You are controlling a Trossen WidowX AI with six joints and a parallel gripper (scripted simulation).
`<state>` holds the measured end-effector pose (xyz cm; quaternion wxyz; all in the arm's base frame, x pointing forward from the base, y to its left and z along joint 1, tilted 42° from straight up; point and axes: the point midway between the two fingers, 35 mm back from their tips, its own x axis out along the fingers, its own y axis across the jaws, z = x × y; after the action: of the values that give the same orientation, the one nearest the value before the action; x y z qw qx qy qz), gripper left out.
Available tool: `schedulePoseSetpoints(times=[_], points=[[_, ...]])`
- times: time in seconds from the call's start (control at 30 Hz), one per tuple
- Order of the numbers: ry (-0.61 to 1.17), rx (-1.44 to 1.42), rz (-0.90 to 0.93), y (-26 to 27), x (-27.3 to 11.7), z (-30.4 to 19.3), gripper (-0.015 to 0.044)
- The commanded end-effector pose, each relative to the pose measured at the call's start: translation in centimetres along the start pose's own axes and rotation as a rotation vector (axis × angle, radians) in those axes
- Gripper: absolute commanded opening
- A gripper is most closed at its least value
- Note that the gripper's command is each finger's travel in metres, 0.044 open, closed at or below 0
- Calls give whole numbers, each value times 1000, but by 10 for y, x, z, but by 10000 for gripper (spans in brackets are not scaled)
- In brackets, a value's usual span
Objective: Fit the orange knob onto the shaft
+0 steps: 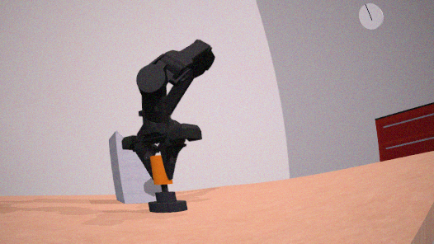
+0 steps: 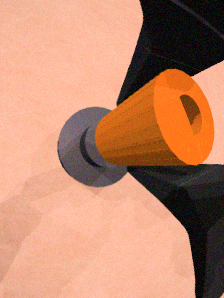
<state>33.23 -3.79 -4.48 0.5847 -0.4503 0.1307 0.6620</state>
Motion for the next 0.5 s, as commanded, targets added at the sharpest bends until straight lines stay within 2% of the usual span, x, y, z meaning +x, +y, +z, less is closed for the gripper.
schedulePoseSetpoints(times=[0.0, 0.47], points=[[1, 1, 0, 2, -3, 0, 0], [1, -208, 0, 0, -5, 2, 0]])
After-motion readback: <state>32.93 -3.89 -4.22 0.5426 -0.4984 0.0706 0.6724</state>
